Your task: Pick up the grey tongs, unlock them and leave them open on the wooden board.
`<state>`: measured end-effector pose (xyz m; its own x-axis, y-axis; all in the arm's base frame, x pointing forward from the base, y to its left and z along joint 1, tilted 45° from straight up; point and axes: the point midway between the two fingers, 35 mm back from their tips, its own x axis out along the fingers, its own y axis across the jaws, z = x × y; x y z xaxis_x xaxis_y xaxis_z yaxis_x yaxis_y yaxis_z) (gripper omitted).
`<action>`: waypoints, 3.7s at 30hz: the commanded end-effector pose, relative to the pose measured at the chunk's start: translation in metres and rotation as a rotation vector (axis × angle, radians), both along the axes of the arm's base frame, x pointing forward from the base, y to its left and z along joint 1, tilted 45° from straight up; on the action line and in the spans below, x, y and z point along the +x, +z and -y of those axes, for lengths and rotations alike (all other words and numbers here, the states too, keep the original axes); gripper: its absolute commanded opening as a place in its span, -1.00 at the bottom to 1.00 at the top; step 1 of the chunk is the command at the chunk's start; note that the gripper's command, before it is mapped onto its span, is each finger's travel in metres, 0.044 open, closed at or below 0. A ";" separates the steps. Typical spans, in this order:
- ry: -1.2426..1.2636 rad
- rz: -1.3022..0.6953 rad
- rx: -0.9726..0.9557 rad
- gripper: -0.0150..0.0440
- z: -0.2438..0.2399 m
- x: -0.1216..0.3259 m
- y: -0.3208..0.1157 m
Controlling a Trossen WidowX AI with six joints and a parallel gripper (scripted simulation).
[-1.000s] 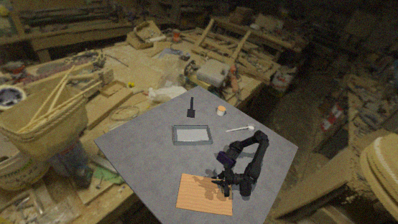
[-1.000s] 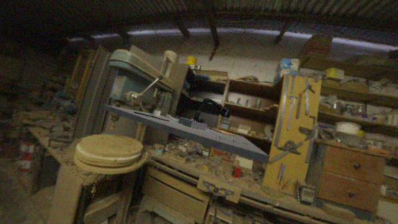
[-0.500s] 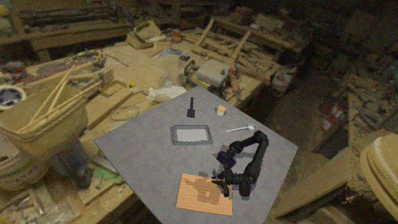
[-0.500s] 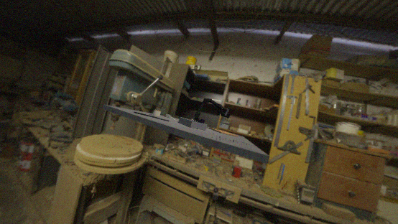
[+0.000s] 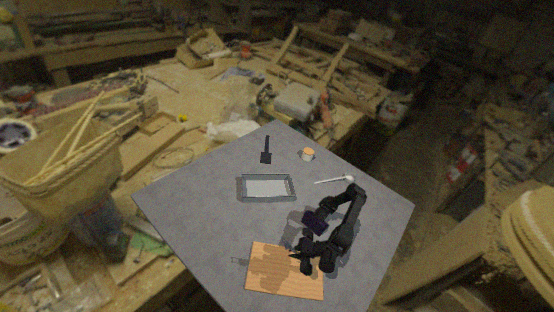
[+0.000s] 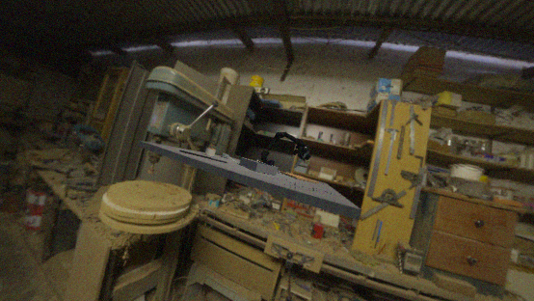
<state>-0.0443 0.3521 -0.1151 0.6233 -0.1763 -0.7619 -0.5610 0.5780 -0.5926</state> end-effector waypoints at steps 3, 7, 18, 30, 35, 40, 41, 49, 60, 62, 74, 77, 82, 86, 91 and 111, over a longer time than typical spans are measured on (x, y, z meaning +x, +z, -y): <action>-0.088 -0.097 -0.092 -1.00 -0.001 0.004 -0.006; -0.145 -0.158 -0.150 -1.00 0.000 0.007 -0.009; -0.309 -0.334 -0.294 -1.00 0.004 0.010 -0.014; -0.499 -0.536 -0.416 -1.00 0.005 0.012 -0.012; -0.510 -0.548 -0.421 -1.00 0.005 0.013 -0.011; -0.510 -0.548 -0.421 -1.00 0.005 0.013 -0.011; -0.510 -0.548 -0.421 -1.00 0.005 0.013 -0.012; -0.510 -0.548 -0.421 -1.00 0.011 0.012 -0.020; -0.510 -0.548 -0.421 -1.00 0.021 0.011 -0.035; -0.510 -0.548 -0.421 -1.00 0.023 0.010 -0.038; -0.510 -0.548 -0.421 -1.00 0.035 0.009 -0.053; -0.510 -0.548 -0.421 -1.00 0.038 0.009 -0.057; -0.510 -0.548 -0.421 -1.00 0.044 0.009 -0.063; -0.510 -0.549 -0.421 -1.00 0.048 0.008 -0.068; -0.510 -0.549 -0.421 -1.00 0.054 0.008 -0.074; -0.510 -0.549 -0.422 -1.00 0.080 0.007 -0.094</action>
<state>-0.0362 0.2768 -0.2060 -0.0402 -0.6722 -0.7393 -0.5657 0.6252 -0.5377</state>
